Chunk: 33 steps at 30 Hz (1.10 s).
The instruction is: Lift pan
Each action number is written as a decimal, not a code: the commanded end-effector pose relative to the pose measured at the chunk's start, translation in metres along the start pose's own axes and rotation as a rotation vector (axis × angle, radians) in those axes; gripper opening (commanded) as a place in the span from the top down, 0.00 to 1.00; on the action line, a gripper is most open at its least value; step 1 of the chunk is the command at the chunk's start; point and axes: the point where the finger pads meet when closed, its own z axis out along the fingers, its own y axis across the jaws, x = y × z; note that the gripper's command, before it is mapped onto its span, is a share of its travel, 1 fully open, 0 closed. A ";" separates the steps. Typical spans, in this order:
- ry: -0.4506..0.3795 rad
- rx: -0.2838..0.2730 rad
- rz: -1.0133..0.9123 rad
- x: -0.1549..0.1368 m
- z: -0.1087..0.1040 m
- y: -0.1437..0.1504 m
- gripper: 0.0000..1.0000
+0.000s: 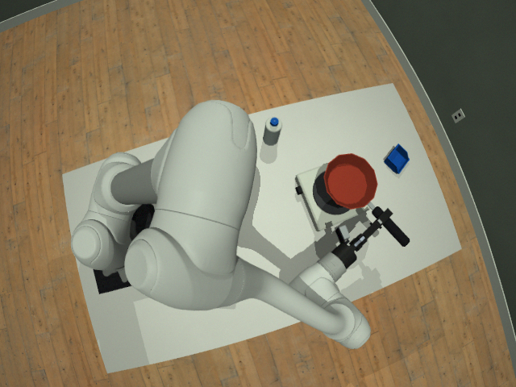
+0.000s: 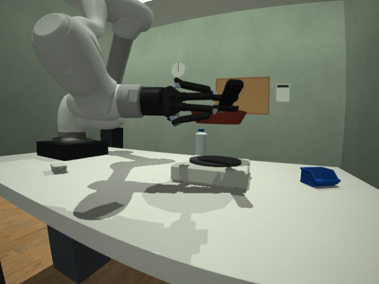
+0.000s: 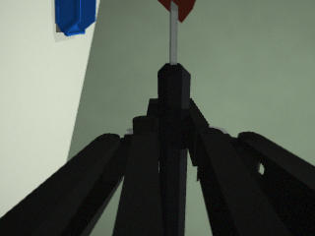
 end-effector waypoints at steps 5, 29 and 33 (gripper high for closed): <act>0.008 0.000 0.002 0.003 0.000 0.009 0.90; 0.008 -0.001 0.001 0.002 0.000 0.013 0.90; 0.008 -0.001 0.001 0.002 0.000 0.013 0.90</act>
